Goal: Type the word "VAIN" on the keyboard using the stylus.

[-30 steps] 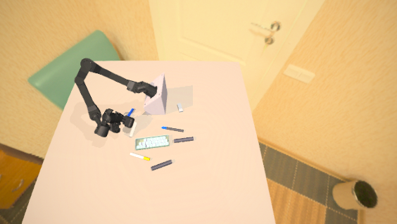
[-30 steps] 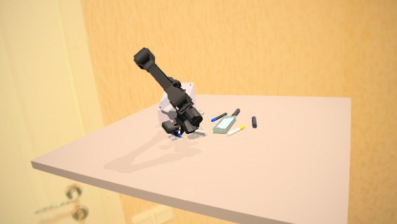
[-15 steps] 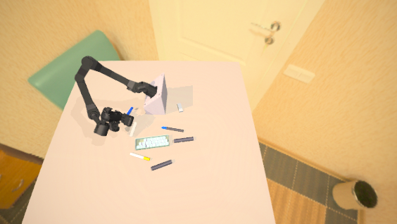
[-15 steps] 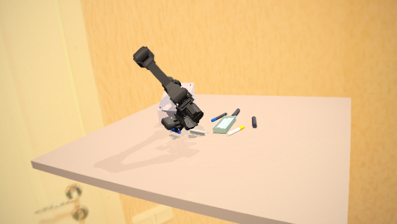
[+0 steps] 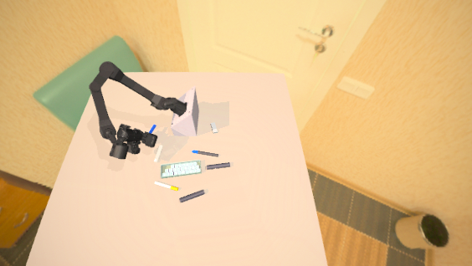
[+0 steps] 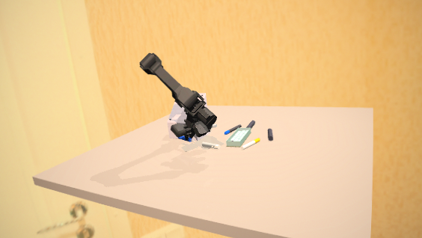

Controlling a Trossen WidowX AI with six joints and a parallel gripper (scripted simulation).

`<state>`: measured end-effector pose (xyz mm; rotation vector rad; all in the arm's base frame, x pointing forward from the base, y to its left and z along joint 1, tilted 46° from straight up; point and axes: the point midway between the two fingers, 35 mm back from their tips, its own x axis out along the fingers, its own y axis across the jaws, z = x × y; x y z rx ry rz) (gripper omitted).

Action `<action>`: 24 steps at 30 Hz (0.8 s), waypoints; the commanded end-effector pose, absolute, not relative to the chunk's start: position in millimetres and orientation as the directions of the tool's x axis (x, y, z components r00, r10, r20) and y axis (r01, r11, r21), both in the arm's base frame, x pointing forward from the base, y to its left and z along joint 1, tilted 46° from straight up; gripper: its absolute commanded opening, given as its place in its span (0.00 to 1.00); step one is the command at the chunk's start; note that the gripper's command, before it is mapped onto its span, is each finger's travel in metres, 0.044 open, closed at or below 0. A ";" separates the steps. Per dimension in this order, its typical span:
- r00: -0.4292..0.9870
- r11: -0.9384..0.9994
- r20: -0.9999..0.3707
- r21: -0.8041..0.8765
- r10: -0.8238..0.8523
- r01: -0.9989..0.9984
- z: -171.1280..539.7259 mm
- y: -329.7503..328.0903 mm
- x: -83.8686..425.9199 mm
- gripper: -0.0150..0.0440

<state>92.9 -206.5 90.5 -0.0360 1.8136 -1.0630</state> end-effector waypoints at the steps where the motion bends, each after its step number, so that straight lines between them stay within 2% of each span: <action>1: -0.493 0.659 -0.709 -0.685 -0.504 0.311 88.3 -207.4 93.2 0.25; 12: -0.439 0.712 -0.629 -0.701 -0.642 -0.038 84.6 -210.1 95.9 0.25; 24: -0.379 0.644 -0.522 -0.648 -0.764 -0.406 83.7 -209.8 96.7 0.25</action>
